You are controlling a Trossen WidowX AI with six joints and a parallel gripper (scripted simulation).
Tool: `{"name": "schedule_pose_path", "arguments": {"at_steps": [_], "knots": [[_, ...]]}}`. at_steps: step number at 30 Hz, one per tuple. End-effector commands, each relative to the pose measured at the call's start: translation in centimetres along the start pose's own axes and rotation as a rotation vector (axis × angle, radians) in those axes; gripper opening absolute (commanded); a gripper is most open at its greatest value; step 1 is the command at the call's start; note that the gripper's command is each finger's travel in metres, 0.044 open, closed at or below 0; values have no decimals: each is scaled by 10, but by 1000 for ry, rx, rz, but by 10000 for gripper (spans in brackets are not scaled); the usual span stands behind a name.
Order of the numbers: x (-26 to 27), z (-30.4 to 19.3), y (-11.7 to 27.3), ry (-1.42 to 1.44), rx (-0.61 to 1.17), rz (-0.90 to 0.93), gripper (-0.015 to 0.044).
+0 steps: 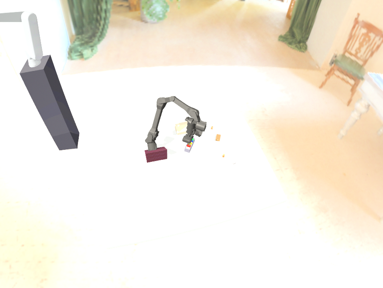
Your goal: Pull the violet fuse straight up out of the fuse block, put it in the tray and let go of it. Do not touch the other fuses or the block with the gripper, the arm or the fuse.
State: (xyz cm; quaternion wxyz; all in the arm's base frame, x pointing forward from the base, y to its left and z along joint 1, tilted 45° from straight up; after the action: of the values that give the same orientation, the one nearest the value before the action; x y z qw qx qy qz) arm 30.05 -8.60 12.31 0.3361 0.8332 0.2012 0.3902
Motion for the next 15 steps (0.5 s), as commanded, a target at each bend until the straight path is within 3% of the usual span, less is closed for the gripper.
{"name": "schedule_pose_path", "arguments": {"at_steps": [1, 15], "knots": [[0, 0, 5, 3, 0, -4, 0], [75, -51, 7, -1, -13, -13, 0]]}}
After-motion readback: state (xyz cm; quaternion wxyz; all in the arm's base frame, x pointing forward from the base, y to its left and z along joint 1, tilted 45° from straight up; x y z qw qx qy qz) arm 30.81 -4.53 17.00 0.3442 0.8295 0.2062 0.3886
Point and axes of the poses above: the point midway between the two fingers, 35 mm back from their tips, its own y axis back along the fingers, its own x axis across the jaws, z = x × y, the point moved 9 cm from there along y, back along the fingers, and after that the axes turned 9 degrees about -y, right-handed, at the moved point
